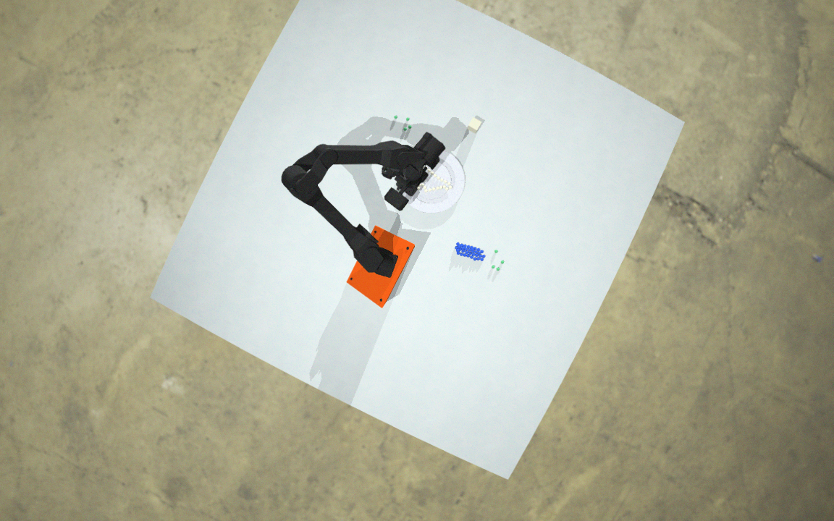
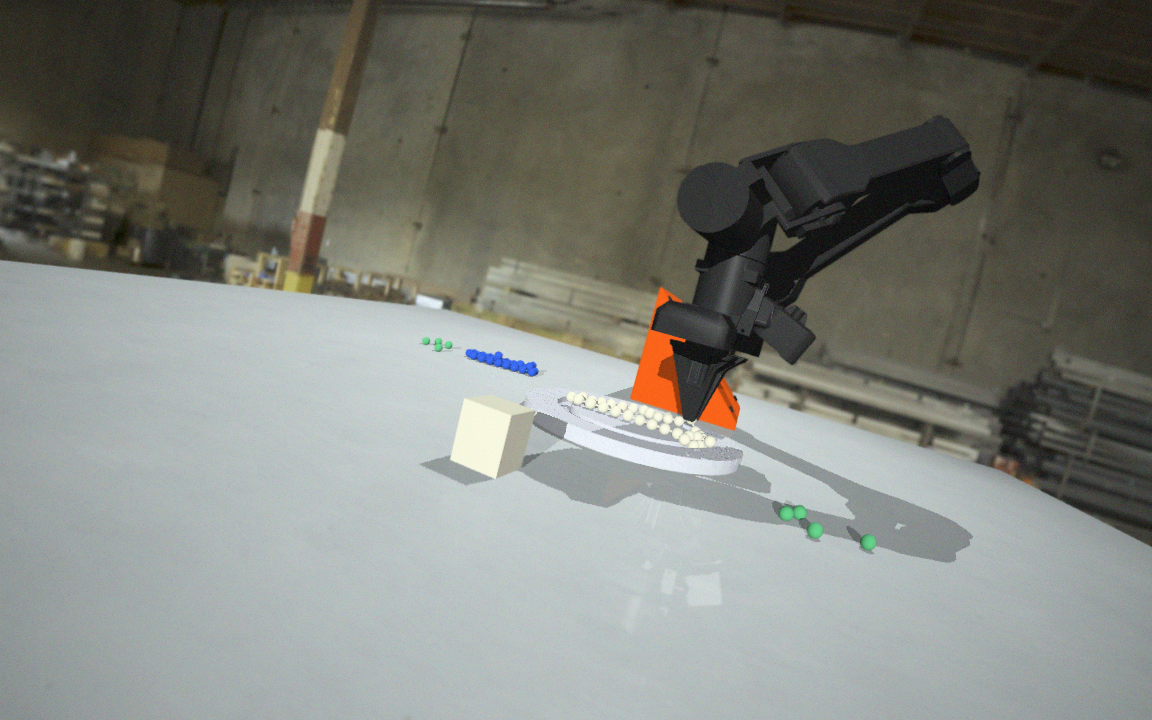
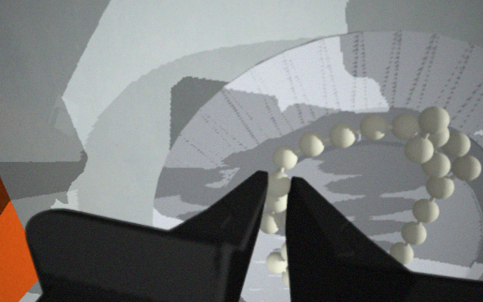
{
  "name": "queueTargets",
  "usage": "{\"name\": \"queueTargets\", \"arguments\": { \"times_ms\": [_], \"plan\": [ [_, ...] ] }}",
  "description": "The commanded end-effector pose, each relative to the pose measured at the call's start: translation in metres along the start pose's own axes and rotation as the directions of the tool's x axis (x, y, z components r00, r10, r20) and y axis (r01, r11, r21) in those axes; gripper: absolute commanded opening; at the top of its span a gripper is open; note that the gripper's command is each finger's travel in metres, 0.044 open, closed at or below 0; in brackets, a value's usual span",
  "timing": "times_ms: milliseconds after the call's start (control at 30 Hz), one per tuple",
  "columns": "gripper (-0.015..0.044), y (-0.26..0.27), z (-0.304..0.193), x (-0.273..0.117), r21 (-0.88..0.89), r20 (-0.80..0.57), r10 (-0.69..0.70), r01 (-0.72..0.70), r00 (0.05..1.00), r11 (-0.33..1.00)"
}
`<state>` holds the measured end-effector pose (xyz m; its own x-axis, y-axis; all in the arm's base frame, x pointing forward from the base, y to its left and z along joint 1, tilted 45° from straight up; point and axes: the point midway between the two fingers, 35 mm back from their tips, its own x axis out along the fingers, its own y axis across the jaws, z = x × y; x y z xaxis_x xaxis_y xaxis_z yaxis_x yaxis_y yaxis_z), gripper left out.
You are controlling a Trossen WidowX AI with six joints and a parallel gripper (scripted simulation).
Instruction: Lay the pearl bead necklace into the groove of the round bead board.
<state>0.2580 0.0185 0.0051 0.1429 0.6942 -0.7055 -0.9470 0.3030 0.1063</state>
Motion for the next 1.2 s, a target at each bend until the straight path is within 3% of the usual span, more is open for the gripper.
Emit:
{"name": "queueTargets", "arguments": {
  "times_ms": [0,433,967,1167],
  "plan": [
    [0.0,0.0066,0.001,-0.0007,0.001,0.003,0.0,0.0,1.0,1.0],
    [0.0,0.0067,0.0011,0.0078,0.001,0.003,0.0,0.0,1.0,1.0],
    [0.042,0.0065,0.001,-0.0003,0.001,0.003,0.0,0.0,1.0,1.0],
    [0.044,0.0063,0.0016,-0.0007,0.001,0.003,0.0,0.0,1.0,1.0]
  ]
}}
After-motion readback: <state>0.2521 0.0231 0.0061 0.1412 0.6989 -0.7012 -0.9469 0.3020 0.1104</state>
